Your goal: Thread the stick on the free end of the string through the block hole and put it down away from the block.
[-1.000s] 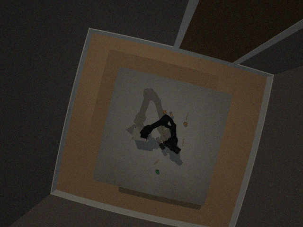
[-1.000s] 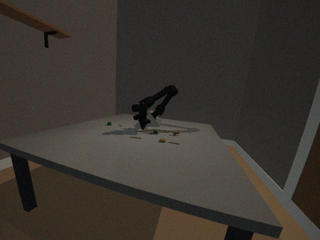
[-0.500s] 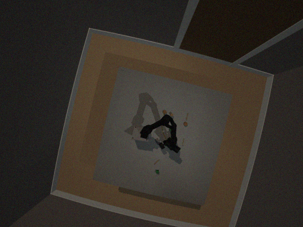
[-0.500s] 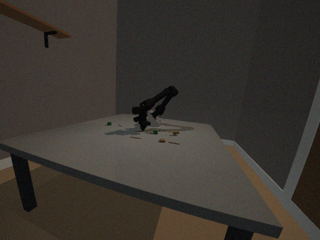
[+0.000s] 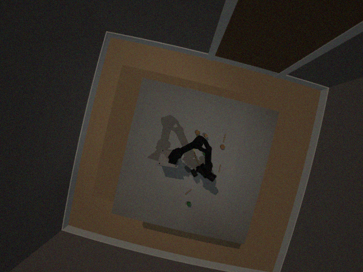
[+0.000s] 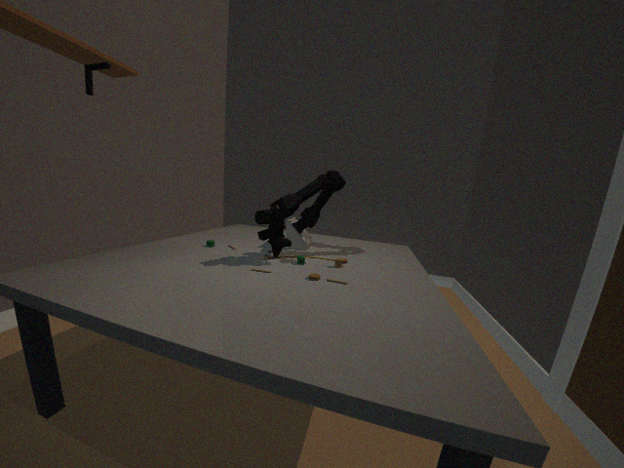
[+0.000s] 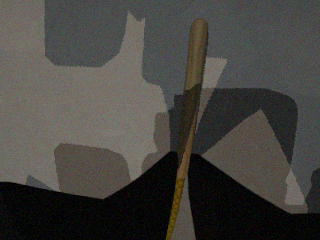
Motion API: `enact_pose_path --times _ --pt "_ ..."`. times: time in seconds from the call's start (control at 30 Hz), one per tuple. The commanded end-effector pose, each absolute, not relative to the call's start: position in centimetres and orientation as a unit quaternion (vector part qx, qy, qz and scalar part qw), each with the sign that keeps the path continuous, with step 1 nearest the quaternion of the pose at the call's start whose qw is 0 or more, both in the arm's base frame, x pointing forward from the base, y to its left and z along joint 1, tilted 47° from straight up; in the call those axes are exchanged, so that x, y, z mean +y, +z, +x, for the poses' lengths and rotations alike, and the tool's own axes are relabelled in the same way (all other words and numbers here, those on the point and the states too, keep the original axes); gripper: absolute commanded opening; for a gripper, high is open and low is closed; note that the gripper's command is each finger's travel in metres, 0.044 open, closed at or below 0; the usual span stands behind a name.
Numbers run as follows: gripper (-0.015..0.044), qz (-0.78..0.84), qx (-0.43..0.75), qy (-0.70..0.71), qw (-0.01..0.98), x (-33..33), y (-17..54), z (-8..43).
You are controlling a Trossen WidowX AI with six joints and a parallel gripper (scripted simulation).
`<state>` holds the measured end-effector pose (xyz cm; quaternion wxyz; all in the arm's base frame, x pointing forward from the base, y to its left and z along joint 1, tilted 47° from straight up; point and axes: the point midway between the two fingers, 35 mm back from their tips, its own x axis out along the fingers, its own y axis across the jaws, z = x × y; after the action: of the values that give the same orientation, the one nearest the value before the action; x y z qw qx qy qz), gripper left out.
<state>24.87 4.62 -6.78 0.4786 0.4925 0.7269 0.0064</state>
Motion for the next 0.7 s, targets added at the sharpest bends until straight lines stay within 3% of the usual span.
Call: enact_pose_path --times 0.0,0.67 --pt "0.0 0.491 0.726 0.006 0.481 4.2 -6.5 25.0" --pt "0.0 0.491 0.726 0.005 0.481 2.3 -4.8 25.2"
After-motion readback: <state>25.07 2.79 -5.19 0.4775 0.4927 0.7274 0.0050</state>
